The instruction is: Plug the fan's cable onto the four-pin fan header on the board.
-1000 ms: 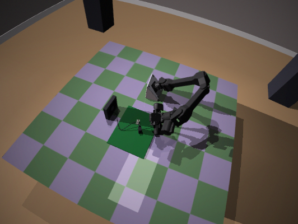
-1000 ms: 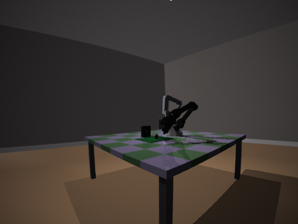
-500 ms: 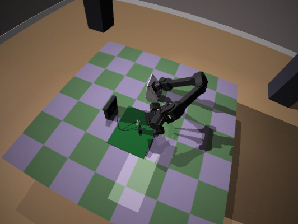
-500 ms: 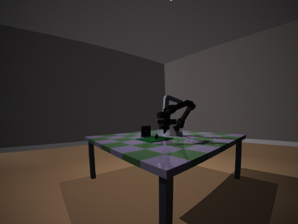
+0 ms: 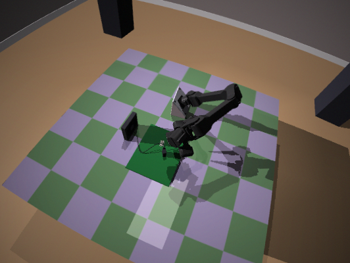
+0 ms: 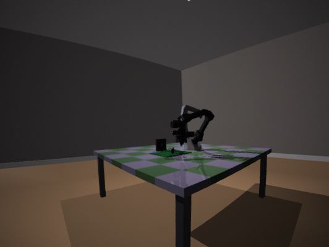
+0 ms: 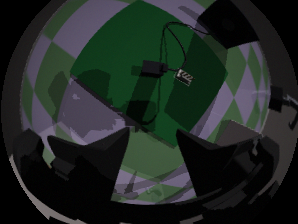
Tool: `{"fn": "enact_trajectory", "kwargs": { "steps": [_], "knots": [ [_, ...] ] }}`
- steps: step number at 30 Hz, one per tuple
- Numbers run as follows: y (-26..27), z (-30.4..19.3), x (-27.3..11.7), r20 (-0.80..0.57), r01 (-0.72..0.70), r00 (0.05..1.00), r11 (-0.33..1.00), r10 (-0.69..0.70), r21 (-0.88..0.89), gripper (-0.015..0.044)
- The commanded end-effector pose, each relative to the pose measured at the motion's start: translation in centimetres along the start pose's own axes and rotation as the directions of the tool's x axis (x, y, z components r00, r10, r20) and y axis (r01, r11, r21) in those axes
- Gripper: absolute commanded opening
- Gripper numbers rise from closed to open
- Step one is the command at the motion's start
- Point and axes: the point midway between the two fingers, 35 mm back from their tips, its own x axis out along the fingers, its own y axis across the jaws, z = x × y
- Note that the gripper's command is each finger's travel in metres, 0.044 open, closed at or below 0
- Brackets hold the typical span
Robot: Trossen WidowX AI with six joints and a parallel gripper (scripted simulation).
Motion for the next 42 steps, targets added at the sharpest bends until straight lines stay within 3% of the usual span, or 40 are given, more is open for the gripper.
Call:
{"fn": "enact_trajectory", "kwargs": {
  "steps": [1, 4, 8, 14, 19, 33, 37, 42],
  "knots": [
    [0.2, 0.7, -0.7, 0.0, -0.005, 1.0, 0.995, 0.005, -0.104, 0.0362],
    [0.5, 2.2, -2.1, -0.002, -0.015, 1.0, 0.941, 0.015, -0.339, 0.044],
    [0.7, 4.2, -4.0, -0.006, -0.027, 1.0, 0.784, 0.03, -0.62, 0.044],
    [0.5, 7.0, -6.8, -0.018, -0.036, 0.999, 0.404, 0.05, -0.914, 0.044],
    [0.1, 8.6, -8.6, -0.036, -0.04, 0.998, 0.069, 0.057, -0.997, 0.044],
    [0.1, 8.7, -8.5, -0.037, -0.04, 0.998, 0.056, 0.057, -0.998, 0.044],
    [0.5, 8.8, -5.8, -0.035, -0.038, 0.998, 0.056, 0.057, -0.998, 0.044],
    [0.7, 8.4, 0.4, -0.038, -0.041, 0.997, 0.055, 0.06, -0.998, 0.044]
  ]
}}
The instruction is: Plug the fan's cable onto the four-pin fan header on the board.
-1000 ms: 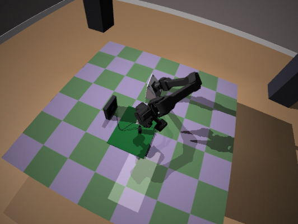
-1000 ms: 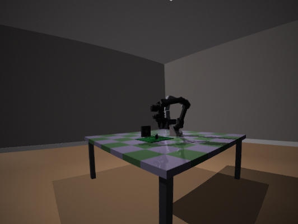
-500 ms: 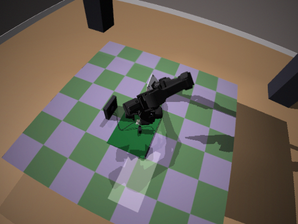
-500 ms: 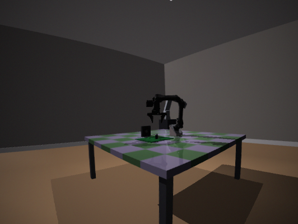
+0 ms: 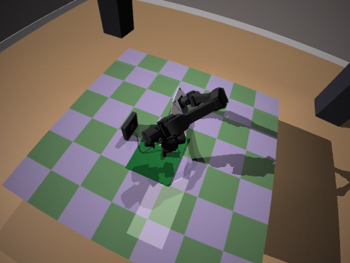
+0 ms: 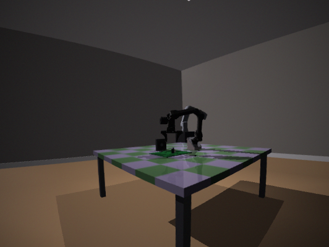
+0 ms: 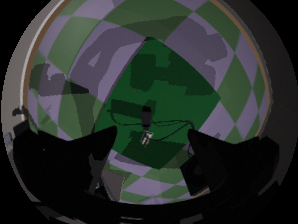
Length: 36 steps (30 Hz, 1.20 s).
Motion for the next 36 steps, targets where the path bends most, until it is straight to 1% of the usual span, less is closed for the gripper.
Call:
{"fn": "enact_trajectory", "kwargs": {
  "steps": [1, 9, 36],
  "knots": [
    [0.8, -0.2, 3.8, -0.005, -0.015, 1.0, 1.0, 0.015, -0.003, 0.044],
    [0.8, -0.2, 4.4, -0.005, -0.016, 1.0, 1.0, 0.016, -0.003, 0.044],
    [0.9, -0.2, 8.8, -0.004, -0.018, 1.0, 1.0, 0.017, -0.004, 0.044]
  ]
}}
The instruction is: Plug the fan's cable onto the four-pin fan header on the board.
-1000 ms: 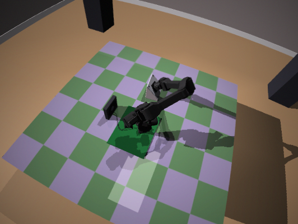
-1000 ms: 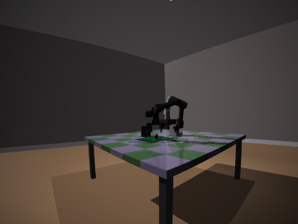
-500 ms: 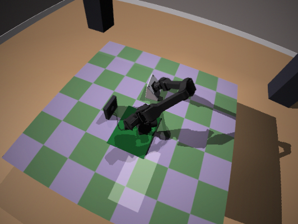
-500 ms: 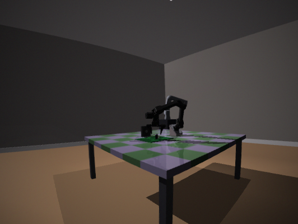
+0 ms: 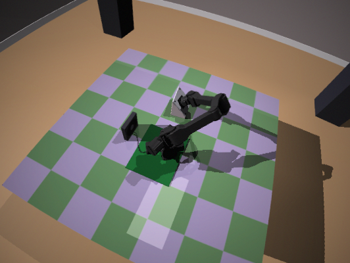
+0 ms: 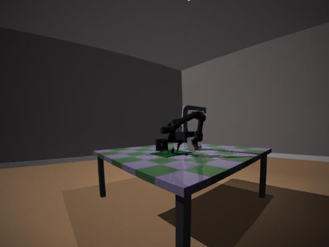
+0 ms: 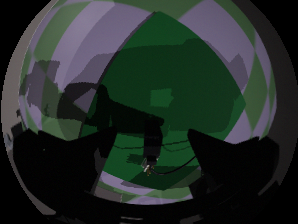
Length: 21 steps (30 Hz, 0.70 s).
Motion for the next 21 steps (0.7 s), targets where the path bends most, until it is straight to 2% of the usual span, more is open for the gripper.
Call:
{"fn": "enact_trajectory", "kwargs": {
  "steps": [1, 6, 21],
  "knots": [
    [0.19, -0.09, 0.79, -0.002, -0.009, 1.0, 1.0, 0.009, 0.004, 0.044],
    [0.2, -0.1, 0.89, -0.002, -0.009, 1.0, 1.0, 0.009, 0.004, 0.044],
    [0.08, -0.07, 0.64, -0.002, -0.003, 1.0, 1.0, 0.003, 0.0, 0.0046]
  ]
}}
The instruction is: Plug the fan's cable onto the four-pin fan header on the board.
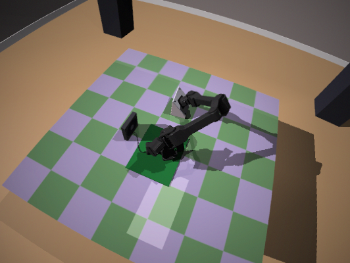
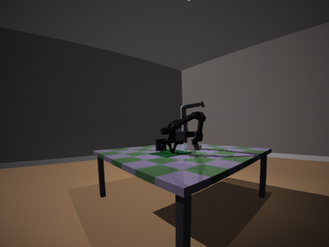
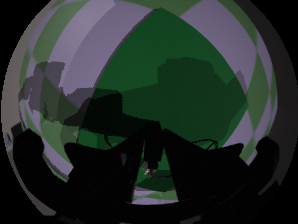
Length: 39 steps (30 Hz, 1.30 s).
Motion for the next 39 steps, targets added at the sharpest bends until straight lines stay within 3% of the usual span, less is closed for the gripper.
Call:
{"fn": "enact_trajectory", "kwargs": {
  "steps": [1, 4, 9, 14, 24, 39],
  "knots": [
    [0.0, 0.0, 0.0, 0.0, 0.0, 1.0, 1.0, 0.0, 0.0, 0.002],
    [0.0, 0.0, -0.3, 0.0, 0.0, 1.0, 1.0, 0.0, 0.0, 0.0],
    [-0.1, 0.0, -5.0, -0.001, -0.004, 1.0, 1.0, 0.004, 0.004, 0.0],
    [-0.2, -0.5, -4.9, -0.001, -0.003, 1.0, 1.0, 0.003, 0.024, 0.0],
    [-0.3, -7.2, -4.8, -0.004, -0.002, 1.0, 0.95, 0.003, 0.312, 0.0],
    [-0.5, -7.0, -4.9, -0.004, -0.002, 1.0, 0.948, 0.003, 0.319, 0.0]
  ]
}}
